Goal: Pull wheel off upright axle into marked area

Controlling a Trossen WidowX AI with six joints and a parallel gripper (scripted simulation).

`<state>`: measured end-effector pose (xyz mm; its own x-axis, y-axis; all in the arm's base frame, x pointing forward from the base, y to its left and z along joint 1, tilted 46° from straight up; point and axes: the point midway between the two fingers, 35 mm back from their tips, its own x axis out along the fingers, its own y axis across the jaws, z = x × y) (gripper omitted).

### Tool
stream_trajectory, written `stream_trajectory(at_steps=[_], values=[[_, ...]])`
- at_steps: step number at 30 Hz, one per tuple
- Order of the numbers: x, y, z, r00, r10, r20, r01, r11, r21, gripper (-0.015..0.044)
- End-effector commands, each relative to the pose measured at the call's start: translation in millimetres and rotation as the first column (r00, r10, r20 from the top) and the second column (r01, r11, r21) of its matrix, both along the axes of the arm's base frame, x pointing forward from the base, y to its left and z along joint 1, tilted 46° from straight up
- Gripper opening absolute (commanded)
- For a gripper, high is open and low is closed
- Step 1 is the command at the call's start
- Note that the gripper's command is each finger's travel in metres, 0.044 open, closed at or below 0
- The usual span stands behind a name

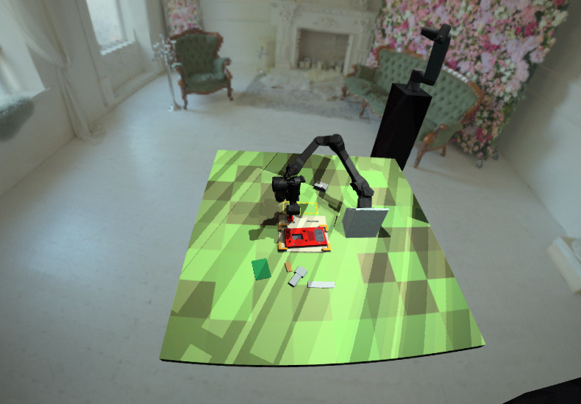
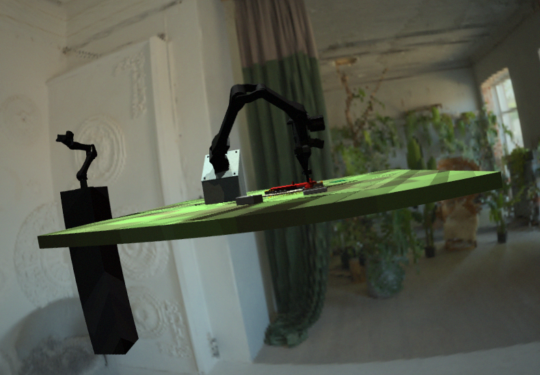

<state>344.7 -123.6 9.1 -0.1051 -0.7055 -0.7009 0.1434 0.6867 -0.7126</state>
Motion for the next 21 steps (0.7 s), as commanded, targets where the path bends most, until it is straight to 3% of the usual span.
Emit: stream_trajectory(at_steps=[1, 13, 21], values=[[0, 1, 1, 1.0, -0.003, 0.001, 0.003, 1.0, -0.001, 0.0], [3, 26, 26, 1.0, -0.002, 0.001, 0.002, 1.0, 0.0, 0.0], [-9, 9, 36, 1.0, 0.001, -0.003, -0.001, 1.0, -0.002, 0.0]])
